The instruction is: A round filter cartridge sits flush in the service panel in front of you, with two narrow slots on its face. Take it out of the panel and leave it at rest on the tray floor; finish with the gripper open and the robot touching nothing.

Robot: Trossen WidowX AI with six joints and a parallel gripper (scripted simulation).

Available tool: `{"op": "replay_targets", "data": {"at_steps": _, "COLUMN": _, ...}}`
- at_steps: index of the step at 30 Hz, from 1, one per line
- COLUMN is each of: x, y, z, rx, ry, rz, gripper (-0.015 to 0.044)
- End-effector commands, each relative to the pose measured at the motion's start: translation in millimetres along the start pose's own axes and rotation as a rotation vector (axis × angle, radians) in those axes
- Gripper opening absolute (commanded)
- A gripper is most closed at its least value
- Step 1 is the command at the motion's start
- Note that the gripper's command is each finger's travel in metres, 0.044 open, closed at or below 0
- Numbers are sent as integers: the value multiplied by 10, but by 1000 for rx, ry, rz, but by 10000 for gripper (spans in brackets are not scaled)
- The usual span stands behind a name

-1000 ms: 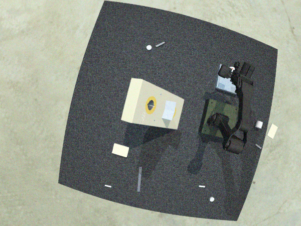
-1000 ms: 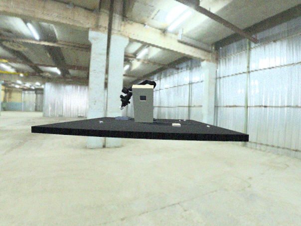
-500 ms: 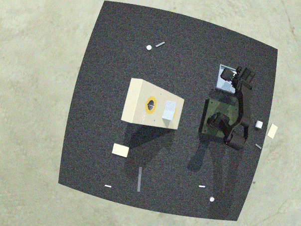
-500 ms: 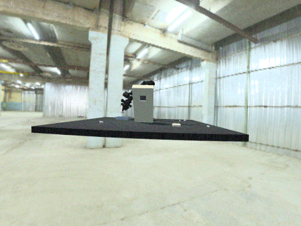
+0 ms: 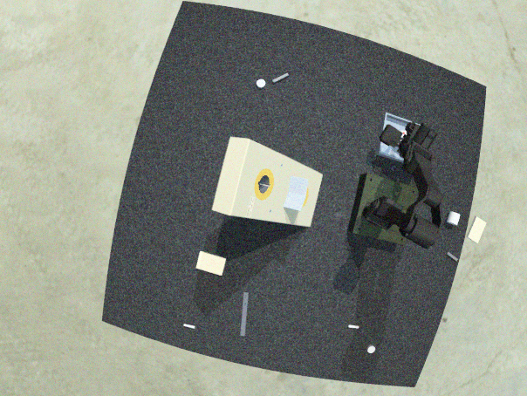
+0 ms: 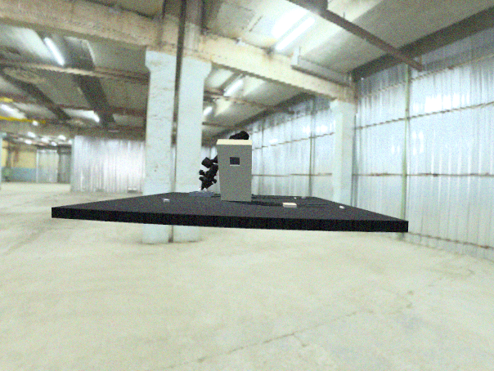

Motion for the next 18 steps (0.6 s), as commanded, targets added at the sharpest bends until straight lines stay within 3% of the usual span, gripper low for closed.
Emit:
{"op": "replay_targets", "data": {"at_steps": 1, "x": 2, "y": 12, "z": -5, "rx": -4, "ry": 1, "rz": 0, "gripper": 131}}
{"op": "replay_targets", "data": {"at_steps": 13, "x": 2, "y": 12, "z": -5, "rx": -4, "ry": 1, "rz": 0, "gripper": 440}}
{"op": "replay_targets", "data": {"at_steps": 18, "x": 39, "y": 209, "z": -283, "rx": -4, "ry": 1, "rz": 0, "gripper": 440}}
Point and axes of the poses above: the point midway between the two fingers, 35 mm back from their tips, its own z axis out along the fingers, its own x axis across the jaws, y = z × x, the point moved 8 cm from there along -z, back along the fingers, and after that the axes turned 10 degrees about z, right-handed, at the moved point
